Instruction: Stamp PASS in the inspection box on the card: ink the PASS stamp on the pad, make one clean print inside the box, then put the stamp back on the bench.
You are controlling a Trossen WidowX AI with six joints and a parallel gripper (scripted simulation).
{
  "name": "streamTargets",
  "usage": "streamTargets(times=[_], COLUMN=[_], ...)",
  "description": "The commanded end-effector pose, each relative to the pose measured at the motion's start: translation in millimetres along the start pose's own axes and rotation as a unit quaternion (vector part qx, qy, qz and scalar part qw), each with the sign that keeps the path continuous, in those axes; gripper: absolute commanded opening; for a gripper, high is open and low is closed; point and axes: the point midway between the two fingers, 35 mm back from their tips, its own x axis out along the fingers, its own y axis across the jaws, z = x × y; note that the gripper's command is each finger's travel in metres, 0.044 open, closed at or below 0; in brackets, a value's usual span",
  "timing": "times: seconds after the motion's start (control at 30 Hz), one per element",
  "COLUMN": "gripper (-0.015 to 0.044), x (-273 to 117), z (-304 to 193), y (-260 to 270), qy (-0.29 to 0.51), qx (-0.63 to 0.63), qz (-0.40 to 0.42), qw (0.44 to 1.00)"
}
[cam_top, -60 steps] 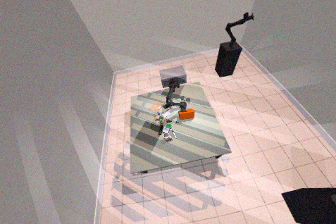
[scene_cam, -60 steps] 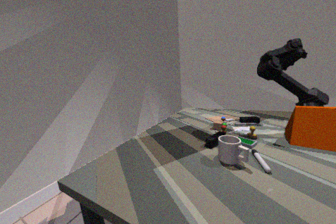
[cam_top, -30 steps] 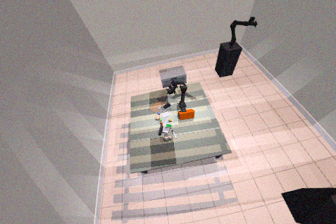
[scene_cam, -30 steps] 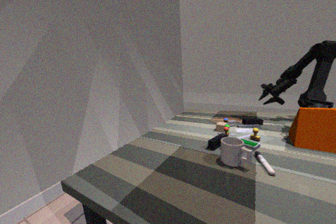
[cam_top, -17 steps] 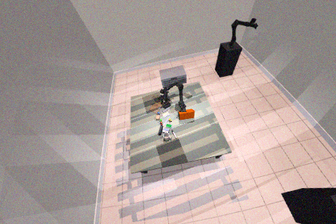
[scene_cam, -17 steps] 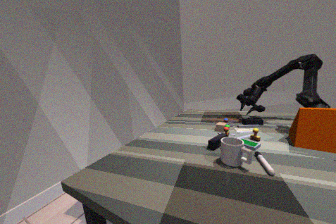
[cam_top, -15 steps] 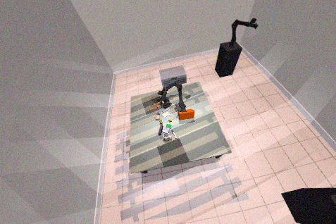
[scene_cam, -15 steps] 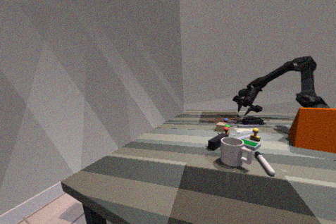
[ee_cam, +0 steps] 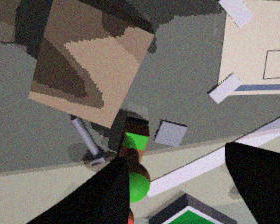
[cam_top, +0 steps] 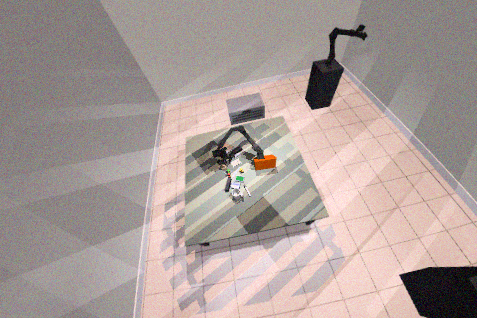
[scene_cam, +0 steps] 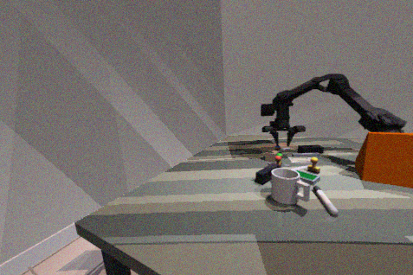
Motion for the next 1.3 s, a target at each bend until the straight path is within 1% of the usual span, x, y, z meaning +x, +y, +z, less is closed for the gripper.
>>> streamTargets(times=[0.0,0.07,0.43,1.27], gripper=[0.0217,0.0217,0.0217,0.0217], x=[2.5,2.4,5.0,44.4], z=[-50.1,-57.1,-56.4,-45.6], y=[24.5,29.5,29.7,30.3], qy=[-0.106,-0.125,-0.125,-0.125], qx=[-0.005,-0.005,-0.005,-0.005], qz=[-0.022,-0.021,-0.021,-0.020], qw=[0.994,0.992,0.992,0.992])
